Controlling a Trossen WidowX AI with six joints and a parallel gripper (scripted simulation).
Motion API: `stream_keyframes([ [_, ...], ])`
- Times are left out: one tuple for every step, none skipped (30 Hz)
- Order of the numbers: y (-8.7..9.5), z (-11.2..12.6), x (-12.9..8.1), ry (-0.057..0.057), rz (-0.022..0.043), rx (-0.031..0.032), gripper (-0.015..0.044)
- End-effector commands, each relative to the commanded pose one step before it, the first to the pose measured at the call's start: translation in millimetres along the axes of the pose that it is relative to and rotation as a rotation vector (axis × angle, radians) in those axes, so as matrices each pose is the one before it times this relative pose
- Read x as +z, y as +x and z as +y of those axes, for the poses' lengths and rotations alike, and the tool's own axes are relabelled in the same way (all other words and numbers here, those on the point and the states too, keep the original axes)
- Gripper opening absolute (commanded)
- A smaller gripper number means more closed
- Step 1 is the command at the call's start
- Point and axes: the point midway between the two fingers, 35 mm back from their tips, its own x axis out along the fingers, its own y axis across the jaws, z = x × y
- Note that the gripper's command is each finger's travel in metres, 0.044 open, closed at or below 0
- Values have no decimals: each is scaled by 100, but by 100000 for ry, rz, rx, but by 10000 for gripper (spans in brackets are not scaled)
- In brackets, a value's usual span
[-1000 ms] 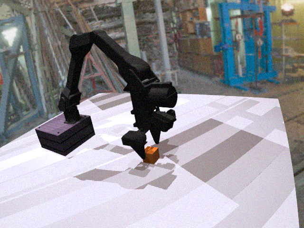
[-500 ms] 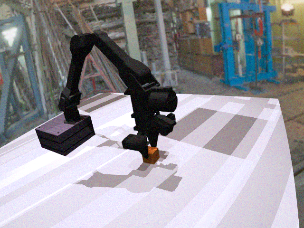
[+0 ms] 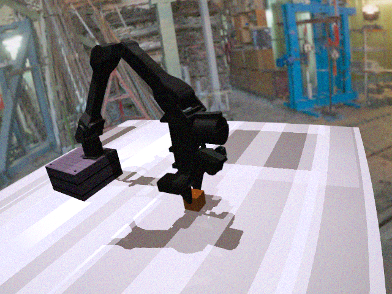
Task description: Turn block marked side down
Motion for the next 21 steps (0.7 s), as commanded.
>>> stream_keyframes([
  [88, -26, -69, 258, 171, -251, 71],
  [0, 0, 0, 0, 0, 0, 64],
  [-123, -1, 6, 3, -3, 1, 38],
  [-368, -1, 16, 8, -8, 1, 12],
  [-614, -2, 17, 9, -10, 1, 0],
  [-796, 0, 5, 0, -4, -1, 0],
  [-616, 1, -9, -9, 3, -2, 0],
  [-370, 1, -11, -8, 4, -2, 0],
  [-123, 0, -5, -3, 1, -1, 0],
  [0, 0, 0, 0, 0, 0, 0],
  [0, 0, 0, 0, 0, 0, 0],
  [0, 0, 0, 0, 0, 0, 0],
  [17, -1, 8, 6, -244, 3, 0],
  [51, -3, 22, 18, -731, 9, 0],
  [83, -4, 35, 28, -1218, 15, 0],
  [98, -5, 39, 33, -1484, 17, 0],
  [94, -5, 34, 31, -1484, 16, 0],
  [90, -5, 30, 29, -1484, 15, 0],
  [85, -5, 26, 26, -1484, 14, 0],
  [81, -4, 22, 24, -1483, 13, 0],
  [76, -4, 18, 22, -1483, 13, 0],
])
